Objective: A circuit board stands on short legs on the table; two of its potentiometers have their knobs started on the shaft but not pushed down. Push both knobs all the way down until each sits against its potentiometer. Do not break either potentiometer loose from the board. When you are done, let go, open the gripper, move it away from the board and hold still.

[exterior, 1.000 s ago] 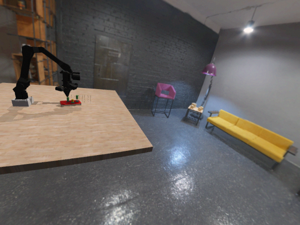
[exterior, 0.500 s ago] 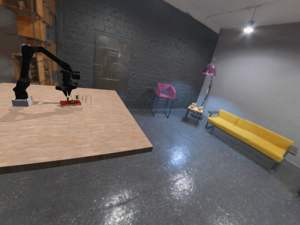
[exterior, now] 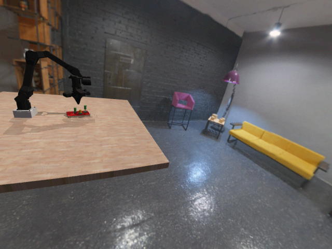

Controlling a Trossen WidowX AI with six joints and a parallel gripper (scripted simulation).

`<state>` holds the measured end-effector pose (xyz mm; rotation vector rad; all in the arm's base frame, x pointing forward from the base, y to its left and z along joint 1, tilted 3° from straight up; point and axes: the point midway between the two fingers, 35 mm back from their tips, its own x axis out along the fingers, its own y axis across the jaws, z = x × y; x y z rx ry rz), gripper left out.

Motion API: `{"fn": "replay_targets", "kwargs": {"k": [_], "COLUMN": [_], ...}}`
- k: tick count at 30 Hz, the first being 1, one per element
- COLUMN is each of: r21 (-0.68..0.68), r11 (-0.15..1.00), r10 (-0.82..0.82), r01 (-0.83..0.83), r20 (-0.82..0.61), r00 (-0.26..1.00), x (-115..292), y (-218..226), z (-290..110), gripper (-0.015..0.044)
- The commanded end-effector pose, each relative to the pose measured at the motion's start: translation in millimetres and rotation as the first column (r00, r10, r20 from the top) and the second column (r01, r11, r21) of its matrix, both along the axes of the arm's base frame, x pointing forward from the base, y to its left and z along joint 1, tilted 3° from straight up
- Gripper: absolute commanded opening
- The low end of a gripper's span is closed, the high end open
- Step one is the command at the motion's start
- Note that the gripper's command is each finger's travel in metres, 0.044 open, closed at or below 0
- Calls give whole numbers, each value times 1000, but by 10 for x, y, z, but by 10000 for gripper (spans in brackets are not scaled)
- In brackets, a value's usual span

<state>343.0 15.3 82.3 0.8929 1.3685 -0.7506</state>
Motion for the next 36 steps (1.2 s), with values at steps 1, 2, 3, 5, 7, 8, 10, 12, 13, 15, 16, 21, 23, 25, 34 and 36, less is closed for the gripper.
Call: {"fn": "replay_targets", "kwargs": {"k": [1, 2, 3, 5, 7, 8, 10, 12, 13, 15, 16, 21, 23, 25, 34, 36], "r21": [13, 15, 16, 19, 21, 22, 23, 23, 23, 22, 22, 17, 14, 10, -9, -10], "r11": [987, 981, 974, 956, 934, 921, 892, 858, 840, 801, 780, 661, 607, 551, 292, 287], "r10": [-158, -192, -225, -292, -357, -389, -451, -511, -540, -596, -623, -747, -790, -830, -950, -952], "r01": [158, 192, 226, 292, 358, 390, 452, 513, 542, 599, 626, 751, 794, 834, 956, 958], "r20": [-11, -14, -18, -25, -33, -37, -44, -52, -56, -63, -67, -84, -90, -96, -115, -116], "r00": [987, 981, 974, 956, 934, 921, 891, 858, 840, 800, 779, 659, 606, 549, 289, 284], "x": [84, 98, 113, 141, 169, 183, 210, 237, 250, 277, 289, 352, 376, 400, 493, 495], "y": [1, 0, -1, -4, -6, -7, -9, -12, -13, -16, -17, -23, -26, -29, -40, -40], "z": [67, 78, 89, 110, 131, 141, 162, 183, 193, 213, 223, 271, 290, 309, 384, 385], "gripper": [0, 0, 0, 0, 0, 0, 0, 0, 0, 0, 0, 0, 0, 0, 0, 0]}}
